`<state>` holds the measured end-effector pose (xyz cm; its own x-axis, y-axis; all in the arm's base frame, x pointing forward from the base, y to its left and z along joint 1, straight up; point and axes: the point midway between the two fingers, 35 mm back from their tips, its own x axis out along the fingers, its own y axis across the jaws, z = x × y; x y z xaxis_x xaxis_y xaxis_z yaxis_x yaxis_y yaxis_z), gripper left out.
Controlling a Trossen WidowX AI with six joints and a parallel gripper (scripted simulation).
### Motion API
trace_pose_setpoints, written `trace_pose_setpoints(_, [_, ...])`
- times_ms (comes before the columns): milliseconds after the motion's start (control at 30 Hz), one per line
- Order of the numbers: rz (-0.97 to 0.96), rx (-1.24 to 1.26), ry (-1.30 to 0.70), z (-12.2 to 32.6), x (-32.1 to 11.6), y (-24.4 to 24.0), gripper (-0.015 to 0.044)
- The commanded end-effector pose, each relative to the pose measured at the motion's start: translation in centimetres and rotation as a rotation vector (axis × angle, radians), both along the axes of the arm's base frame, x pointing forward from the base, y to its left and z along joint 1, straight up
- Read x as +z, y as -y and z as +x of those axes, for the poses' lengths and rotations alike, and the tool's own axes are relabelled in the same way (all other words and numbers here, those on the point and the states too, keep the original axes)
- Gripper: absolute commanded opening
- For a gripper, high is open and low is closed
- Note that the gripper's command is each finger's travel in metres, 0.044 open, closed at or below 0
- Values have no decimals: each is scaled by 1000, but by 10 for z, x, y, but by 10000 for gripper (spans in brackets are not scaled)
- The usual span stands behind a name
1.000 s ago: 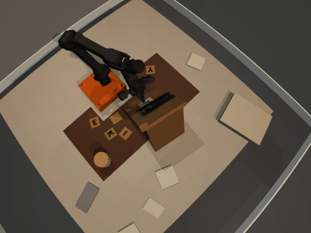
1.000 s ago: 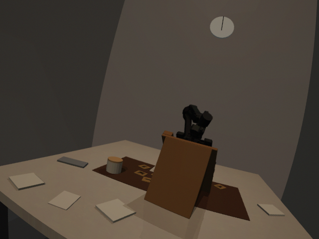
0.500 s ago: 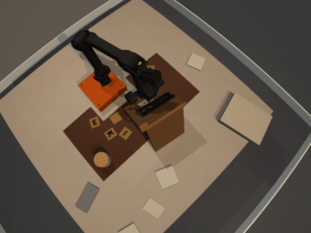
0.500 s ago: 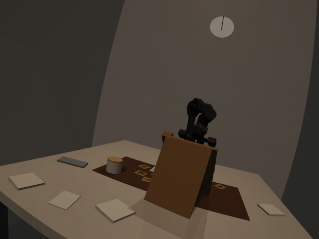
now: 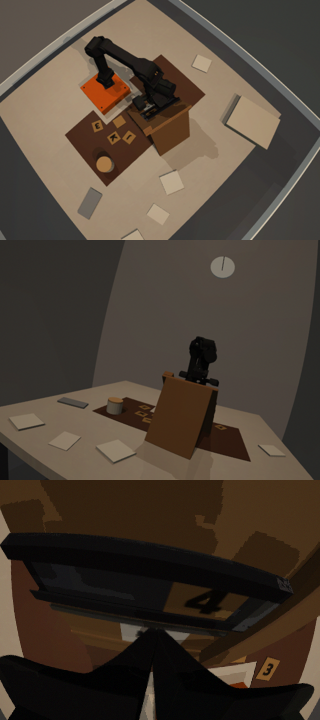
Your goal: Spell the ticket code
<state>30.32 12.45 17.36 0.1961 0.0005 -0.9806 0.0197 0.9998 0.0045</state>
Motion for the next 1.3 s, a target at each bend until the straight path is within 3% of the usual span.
trace_pose_setpoints(0, [4, -3, -6, 1, -1, 0, 0])
trace_pose_setpoints(1267, [4, -3, -4, 17, -13, -1, 0])
